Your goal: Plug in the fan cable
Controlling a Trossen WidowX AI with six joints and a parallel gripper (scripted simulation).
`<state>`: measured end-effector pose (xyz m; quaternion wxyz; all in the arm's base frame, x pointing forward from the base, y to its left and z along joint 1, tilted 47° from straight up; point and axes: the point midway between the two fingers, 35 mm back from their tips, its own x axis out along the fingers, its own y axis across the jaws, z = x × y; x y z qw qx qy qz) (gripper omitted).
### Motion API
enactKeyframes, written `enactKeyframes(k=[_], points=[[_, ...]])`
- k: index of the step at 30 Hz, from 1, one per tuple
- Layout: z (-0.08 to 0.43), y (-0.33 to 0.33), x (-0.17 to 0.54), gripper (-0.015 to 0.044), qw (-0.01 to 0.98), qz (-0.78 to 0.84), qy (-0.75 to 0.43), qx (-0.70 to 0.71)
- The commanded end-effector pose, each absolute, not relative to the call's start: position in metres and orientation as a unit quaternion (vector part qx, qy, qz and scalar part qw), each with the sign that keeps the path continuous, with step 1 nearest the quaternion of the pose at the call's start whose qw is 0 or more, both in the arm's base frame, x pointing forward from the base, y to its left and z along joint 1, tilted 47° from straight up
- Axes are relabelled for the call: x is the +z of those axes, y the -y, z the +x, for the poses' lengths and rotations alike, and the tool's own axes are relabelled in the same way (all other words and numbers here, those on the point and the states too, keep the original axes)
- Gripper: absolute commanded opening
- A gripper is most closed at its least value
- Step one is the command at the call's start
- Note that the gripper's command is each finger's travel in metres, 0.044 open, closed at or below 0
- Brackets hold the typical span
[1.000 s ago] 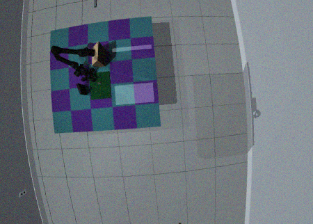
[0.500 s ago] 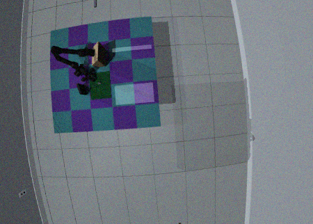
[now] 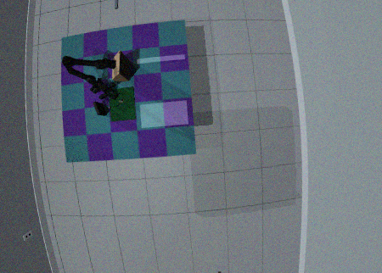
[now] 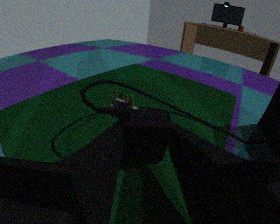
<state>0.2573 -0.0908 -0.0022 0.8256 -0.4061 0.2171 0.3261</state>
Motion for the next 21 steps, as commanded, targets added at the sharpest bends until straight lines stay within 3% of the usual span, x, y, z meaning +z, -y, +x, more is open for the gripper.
enactKeyframes(k=[1,17,21], points=[[0.2571,0.0906,-0.0022,0.0,0.826,-0.405,-0.218,0.326],[0.2571,0.0906,-0.0022,0.0,0.826,-0.405,-0.218,0.326],[0.2573,0.0908,-0.0022,0.0105,0.826,-0.406,-0.217,0.326]])
